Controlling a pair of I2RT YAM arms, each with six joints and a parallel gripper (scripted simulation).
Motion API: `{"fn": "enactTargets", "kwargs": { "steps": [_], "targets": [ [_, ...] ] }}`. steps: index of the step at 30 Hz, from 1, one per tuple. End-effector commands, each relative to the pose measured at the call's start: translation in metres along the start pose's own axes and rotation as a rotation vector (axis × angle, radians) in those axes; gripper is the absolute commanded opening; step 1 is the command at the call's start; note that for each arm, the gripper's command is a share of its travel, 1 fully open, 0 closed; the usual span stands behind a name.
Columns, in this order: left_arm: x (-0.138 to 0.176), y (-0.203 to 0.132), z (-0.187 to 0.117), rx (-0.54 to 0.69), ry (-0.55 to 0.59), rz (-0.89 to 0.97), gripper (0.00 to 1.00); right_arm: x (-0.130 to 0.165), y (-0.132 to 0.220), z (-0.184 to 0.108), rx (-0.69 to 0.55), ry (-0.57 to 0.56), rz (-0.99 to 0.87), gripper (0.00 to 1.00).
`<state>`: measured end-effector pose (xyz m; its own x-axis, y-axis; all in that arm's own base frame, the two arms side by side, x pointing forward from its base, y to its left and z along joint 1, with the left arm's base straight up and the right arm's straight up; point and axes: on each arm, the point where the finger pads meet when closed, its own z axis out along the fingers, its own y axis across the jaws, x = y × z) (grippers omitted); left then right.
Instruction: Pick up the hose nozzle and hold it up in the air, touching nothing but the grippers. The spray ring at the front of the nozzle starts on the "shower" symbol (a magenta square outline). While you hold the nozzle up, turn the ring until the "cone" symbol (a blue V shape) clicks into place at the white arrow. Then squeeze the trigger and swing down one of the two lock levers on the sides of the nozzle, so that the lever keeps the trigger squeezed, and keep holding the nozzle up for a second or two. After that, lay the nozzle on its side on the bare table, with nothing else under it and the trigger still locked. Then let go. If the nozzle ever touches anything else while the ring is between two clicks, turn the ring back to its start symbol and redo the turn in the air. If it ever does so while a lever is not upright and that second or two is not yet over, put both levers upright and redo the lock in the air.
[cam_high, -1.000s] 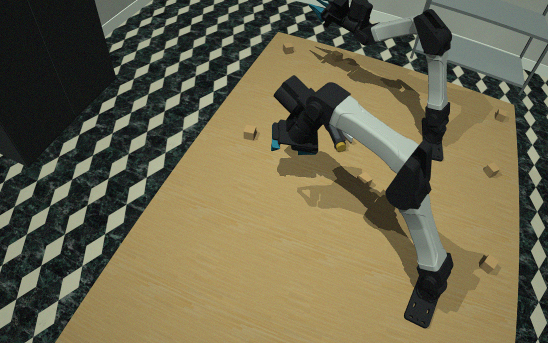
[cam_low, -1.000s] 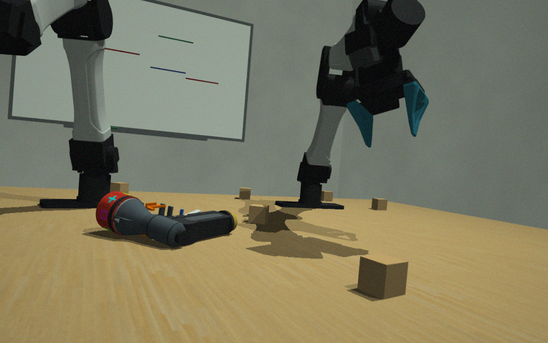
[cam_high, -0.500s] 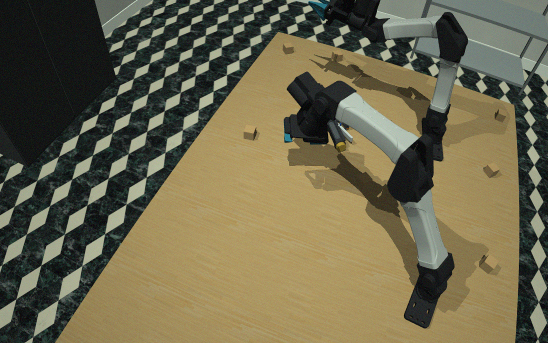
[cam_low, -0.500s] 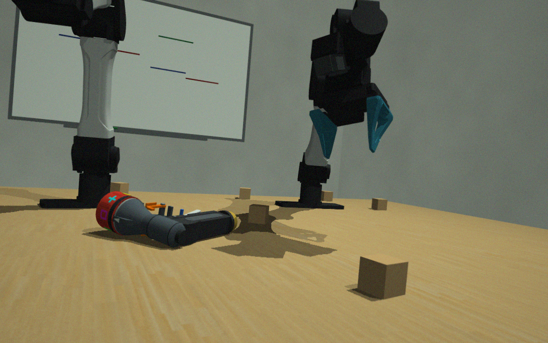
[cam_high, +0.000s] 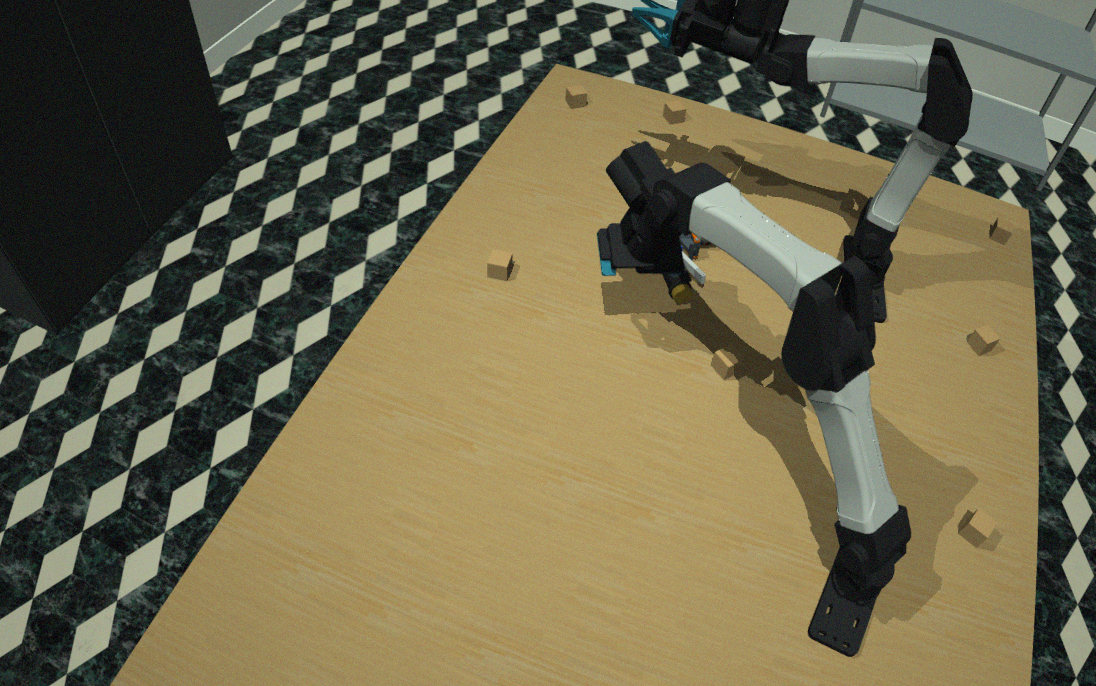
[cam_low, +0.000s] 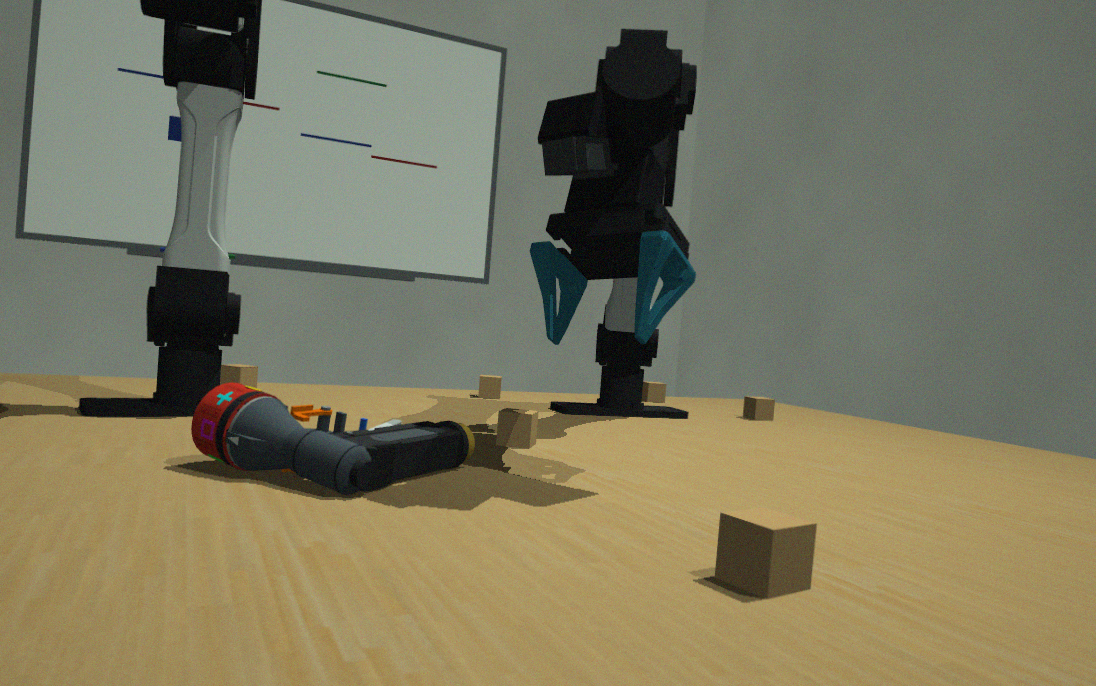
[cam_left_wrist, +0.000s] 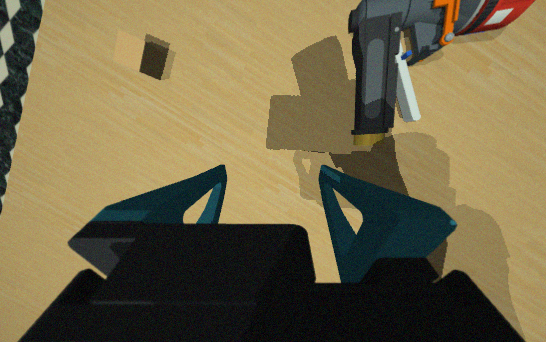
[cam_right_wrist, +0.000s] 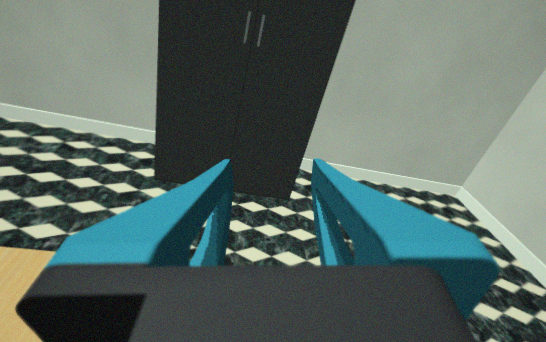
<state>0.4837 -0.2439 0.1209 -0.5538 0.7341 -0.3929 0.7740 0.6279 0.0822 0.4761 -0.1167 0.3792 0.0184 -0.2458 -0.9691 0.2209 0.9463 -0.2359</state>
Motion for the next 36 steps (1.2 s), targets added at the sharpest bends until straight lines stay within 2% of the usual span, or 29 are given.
{"fn": "enactTargets", "kwargs": {
  "steps": [1, 2, 4, 13, 15, 17, 18, 20, 22, 23, 28, 31, 32, 34, 35, 36],
  "targets": [
    [-0.012, 0.002, -0.005, -0.018, -0.061, -0.047, 0.78, 0.009, 0.007, -0.010, -0.011, 0.056, 0.043, 0.37],
    [-0.018, -0.006, -0.007, -0.010, -0.075, -0.045, 0.78, 0.006, 0.015, -0.016, -0.028, 0.058, 0.054, 0.37],
    [-0.013, -0.021, 0.025, 0.028, -0.037, -0.062, 0.78, -0.006, 0.024, -0.026, -0.050, 0.048, 0.078, 0.37],
    [-0.034, -0.072, 0.040, 0.094, -0.080, -0.120, 0.78, -0.030, 0.060, -0.074, -0.137, 0.066, 0.181, 0.37],
    [-0.033, -0.085, 0.052, 0.115, -0.070, -0.135, 0.78, -0.034, 0.067, -0.086, -0.157, 0.070, 0.203, 0.37],
    [-0.033, -0.085, 0.052, 0.115, -0.070, -0.135, 0.78, -0.034, 0.067, -0.086, -0.157, 0.070, 0.203, 0.37],
    [-0.039, -0.082, 0.039, 0.103, -0.096, -0.144, 0.78, -0.035, 0.071, -0.091, -0.168, 0.075, 0.214, 0.37],
    [-0.046, -0.095, 0.037, 0.119, -0.114, -0.152, 0.78, -0.037, 0.077, -0.103, -0.186, 0.083, 0.235, 0.37],
    [-0.034, -0.107, 0.066, 0.142, -0.064, -0.161, 0.78, -0.036, 0.083, -0.110, -0.205, 0.094, 0.245, 0.37],
    [-0.034, -0.111, 0.067, 0.147, -0.062, -0.161, 0.78, -0.038, 0.085, -0.114, -0.211, 0.090, 0.249, 0.37],
    [-0.039, -0.122, 0.060, 0.159, -0.074, -0.152, 0.78, -0.046, 0.088, -0.124, -0.227, 0.070, 0.257, 0.37],
    [-0.055, -0.107, 0.040, 0.135, -0.132, -0.159, 0.78, -0.048, 0.088, -0.121, -0.226, 0.066, 0.254, 0.37],
    [-0.046, -0.107, 0.056, 0.137, -0.096, -0.159, 0.78, -0.061, 0.082, -0.123, -0.217, 0.033, 0.255, 0.37],
    [-0.046, -0.107, 0.056, 0.137, -0.096, -0.159, 0.78, -0.061, 0.082, -0.123, -0.217, 0.033, 0.255, 0.37],
    [-0.032, -0.127, 0.068, 0.167, -0.038, -0.137, 0.78, -0.071, 0.079, -0.124, -0.215, -0.006, 0.247, 0.37],
    [-0.025, -0.131, 0.076, 0.172, -0.017, -0.137, 0.78, -0.085, 0.076, -0.129, -0.217, -0.038, 0.249, 0.37]
  ]
}}
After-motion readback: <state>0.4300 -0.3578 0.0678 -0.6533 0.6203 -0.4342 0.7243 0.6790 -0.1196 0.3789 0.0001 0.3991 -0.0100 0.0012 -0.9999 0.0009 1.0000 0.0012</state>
